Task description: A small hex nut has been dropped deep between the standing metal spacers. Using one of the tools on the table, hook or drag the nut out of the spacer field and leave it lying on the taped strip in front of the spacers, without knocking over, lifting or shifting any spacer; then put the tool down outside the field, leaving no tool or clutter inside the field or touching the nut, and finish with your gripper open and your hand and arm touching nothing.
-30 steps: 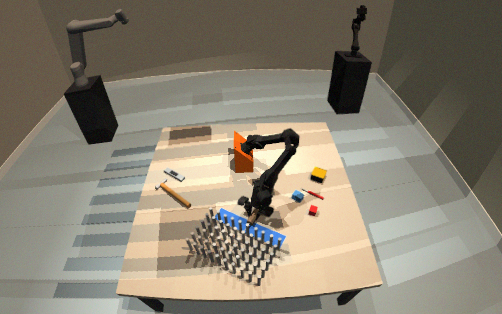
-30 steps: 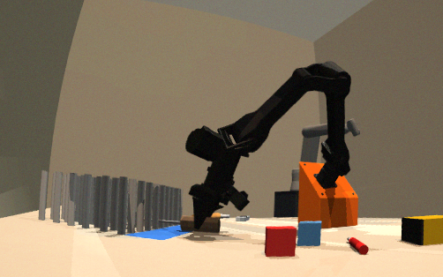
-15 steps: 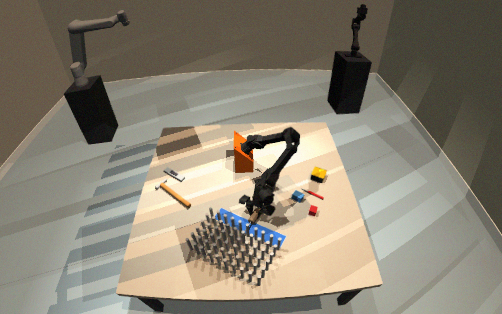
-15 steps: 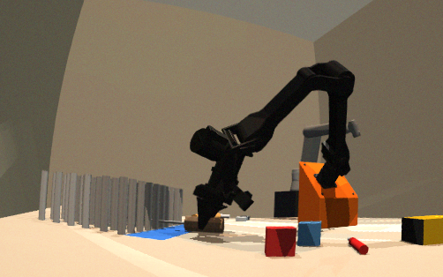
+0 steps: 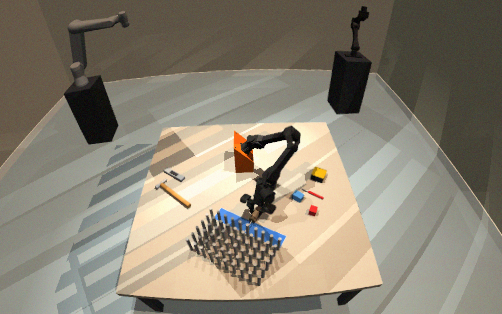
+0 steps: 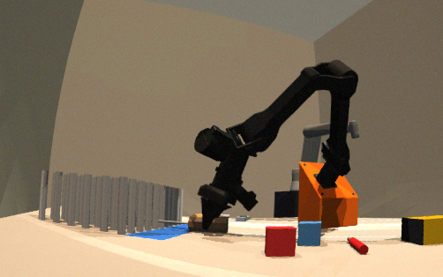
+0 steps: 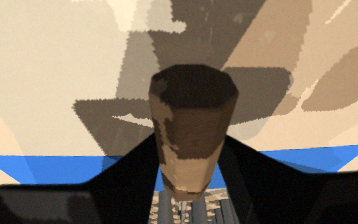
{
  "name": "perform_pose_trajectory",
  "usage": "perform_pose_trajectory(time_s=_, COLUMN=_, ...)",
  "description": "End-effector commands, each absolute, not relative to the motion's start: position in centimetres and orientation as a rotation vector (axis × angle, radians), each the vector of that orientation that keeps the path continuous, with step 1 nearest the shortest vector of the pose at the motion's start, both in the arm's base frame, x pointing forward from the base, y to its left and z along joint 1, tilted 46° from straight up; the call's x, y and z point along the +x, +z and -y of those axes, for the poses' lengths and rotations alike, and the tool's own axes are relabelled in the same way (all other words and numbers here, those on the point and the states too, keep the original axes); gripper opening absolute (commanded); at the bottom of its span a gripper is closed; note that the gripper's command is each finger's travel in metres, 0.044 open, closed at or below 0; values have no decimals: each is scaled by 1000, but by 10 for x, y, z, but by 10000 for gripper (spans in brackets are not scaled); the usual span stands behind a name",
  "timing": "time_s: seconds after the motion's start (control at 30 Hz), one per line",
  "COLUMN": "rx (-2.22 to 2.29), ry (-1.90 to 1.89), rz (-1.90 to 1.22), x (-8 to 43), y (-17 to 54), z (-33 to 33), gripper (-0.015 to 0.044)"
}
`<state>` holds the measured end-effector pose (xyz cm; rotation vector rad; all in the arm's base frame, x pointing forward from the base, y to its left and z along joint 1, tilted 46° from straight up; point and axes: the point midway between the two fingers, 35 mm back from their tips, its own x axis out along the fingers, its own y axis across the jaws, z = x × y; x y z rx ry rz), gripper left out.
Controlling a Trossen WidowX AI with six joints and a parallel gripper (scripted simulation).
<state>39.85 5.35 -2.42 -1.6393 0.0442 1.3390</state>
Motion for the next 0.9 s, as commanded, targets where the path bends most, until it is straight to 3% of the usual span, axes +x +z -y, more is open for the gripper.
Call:
perform_pose_trajectory(time_s=0.0, rx=-1639, ry=1337, rz=-51, x=396, y=-23, z=-54, gripper=0)
perform_pose_trajectory(time_s=0.87, rx=-1638, ry=1338, rz=-51, x=382, y=-18, z=-62, gripper=0)
